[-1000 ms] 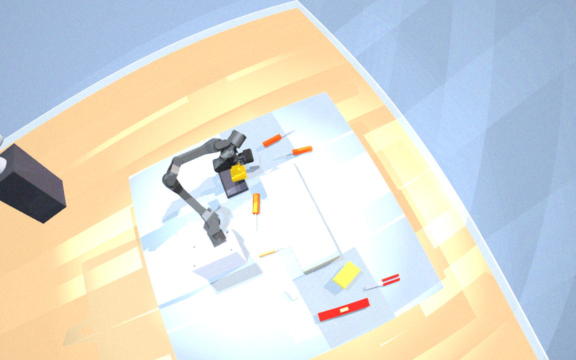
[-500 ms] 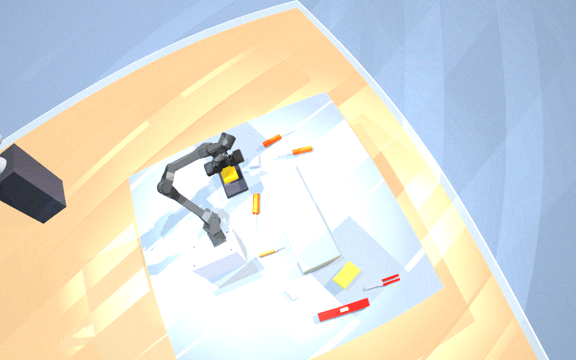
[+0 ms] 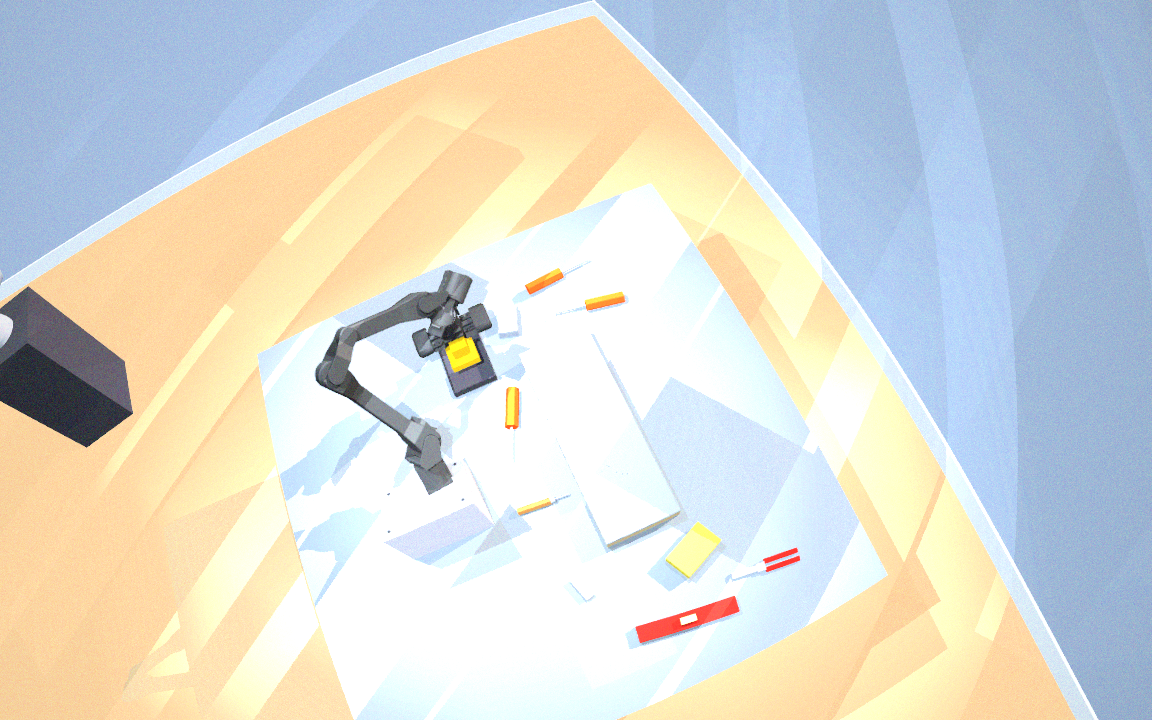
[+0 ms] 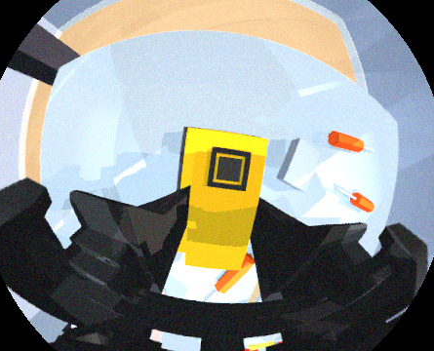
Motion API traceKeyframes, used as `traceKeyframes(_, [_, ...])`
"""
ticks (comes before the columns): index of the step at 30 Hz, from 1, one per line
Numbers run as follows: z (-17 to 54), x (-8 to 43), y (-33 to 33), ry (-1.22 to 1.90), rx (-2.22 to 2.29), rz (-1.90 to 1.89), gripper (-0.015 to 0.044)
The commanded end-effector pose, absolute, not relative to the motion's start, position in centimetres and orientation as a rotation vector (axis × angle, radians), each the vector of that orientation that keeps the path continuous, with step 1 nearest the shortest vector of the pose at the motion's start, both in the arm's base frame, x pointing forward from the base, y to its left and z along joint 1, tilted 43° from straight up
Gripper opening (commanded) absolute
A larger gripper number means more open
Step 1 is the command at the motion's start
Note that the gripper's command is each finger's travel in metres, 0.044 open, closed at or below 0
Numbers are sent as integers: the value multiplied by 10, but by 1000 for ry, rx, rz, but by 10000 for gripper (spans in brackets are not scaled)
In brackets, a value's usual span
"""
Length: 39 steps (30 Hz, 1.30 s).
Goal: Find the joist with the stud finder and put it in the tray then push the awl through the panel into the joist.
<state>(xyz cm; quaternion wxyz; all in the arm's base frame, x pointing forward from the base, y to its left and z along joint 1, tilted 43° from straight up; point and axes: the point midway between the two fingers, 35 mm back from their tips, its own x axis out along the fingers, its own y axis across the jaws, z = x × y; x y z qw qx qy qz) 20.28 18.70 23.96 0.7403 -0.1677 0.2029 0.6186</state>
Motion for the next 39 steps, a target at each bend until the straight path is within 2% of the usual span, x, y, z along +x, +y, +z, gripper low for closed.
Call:
traceKeyframes(1, [235, 205, 191, 446, -368, 1354, 0])
traceKeyframes(39, [193, 208, 230, 444, -363, 1356, 0])
